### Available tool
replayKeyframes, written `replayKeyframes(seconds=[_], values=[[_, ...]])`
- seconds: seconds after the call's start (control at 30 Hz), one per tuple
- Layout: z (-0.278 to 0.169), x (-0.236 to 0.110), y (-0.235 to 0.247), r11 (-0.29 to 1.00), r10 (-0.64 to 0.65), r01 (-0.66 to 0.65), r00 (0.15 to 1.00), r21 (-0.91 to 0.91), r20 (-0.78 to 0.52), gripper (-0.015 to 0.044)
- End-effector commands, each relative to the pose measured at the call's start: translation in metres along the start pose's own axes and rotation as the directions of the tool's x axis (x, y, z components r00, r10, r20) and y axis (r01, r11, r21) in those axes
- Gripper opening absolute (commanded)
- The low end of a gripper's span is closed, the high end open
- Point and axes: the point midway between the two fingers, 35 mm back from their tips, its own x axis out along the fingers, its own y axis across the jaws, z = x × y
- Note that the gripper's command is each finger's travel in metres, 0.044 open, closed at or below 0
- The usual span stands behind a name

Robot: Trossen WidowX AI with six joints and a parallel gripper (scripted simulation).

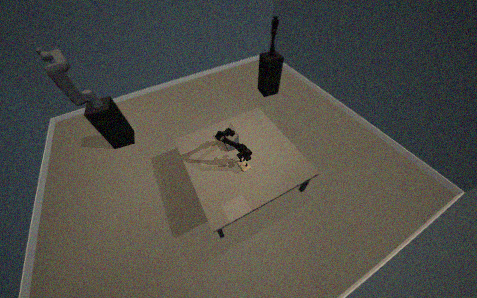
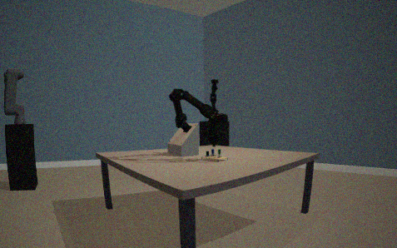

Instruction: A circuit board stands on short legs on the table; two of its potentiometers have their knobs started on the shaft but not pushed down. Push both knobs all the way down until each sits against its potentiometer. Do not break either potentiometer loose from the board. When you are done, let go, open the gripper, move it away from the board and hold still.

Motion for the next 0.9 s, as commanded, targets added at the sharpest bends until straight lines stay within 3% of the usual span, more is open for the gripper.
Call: replayKeyframes(seconds=[0.0, 0.4, 0.87], values=[[0.001, -0.004, 0.01, 0.992, 0.003, -0.004, 1.0, -0.127, -0.005, 0.0], [0.005, -0.013, 0.029, 0.859, -0.006, 0.005, 1.0, -0.512, 0.0, 0.0], [0.009, -0.024, 0.05, 0.526, -0.017, 0.013, 1.0, -0.85, 0.005, 0.0]])
